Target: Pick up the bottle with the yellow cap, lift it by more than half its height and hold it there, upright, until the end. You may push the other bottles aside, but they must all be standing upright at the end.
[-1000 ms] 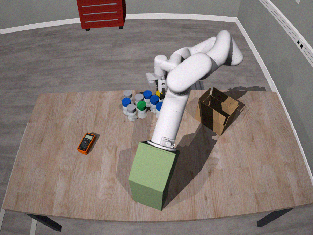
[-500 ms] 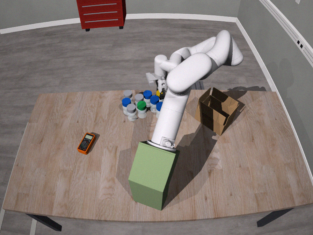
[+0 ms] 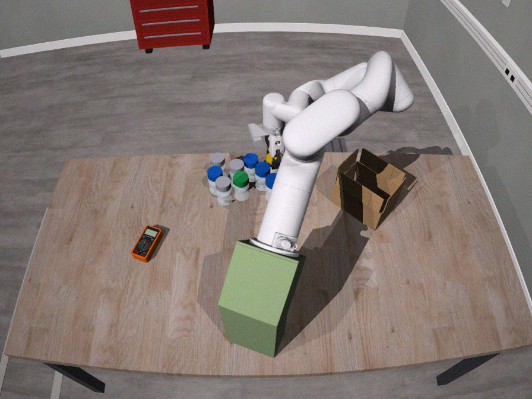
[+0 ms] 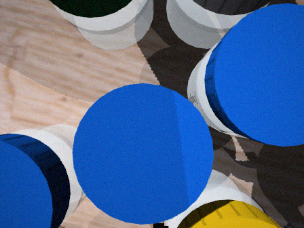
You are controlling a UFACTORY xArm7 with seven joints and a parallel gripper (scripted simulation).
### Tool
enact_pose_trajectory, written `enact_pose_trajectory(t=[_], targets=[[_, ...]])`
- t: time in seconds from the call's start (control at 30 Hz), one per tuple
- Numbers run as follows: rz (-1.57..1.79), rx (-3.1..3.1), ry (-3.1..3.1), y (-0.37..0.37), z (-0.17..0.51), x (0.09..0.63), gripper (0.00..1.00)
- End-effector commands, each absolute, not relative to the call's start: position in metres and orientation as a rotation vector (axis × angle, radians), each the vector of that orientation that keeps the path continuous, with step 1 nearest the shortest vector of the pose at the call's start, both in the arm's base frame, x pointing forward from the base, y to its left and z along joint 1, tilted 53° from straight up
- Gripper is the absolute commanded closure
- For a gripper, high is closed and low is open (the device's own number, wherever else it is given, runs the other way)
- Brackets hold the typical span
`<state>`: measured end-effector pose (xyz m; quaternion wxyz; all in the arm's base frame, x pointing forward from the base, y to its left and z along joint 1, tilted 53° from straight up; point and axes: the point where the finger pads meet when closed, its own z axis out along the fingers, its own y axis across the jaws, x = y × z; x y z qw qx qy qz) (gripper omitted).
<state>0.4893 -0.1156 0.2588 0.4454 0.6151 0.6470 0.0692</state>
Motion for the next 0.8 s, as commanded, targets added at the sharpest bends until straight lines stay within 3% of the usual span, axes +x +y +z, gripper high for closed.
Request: enact_pose_trajectory(t=[0.0,0.77], targets=[[0.177,1.518,1.605,-0.111,0.263,0.487,1.00],[0.177,1.518,1.605,-0.099,0.279,0.470,1.00]])
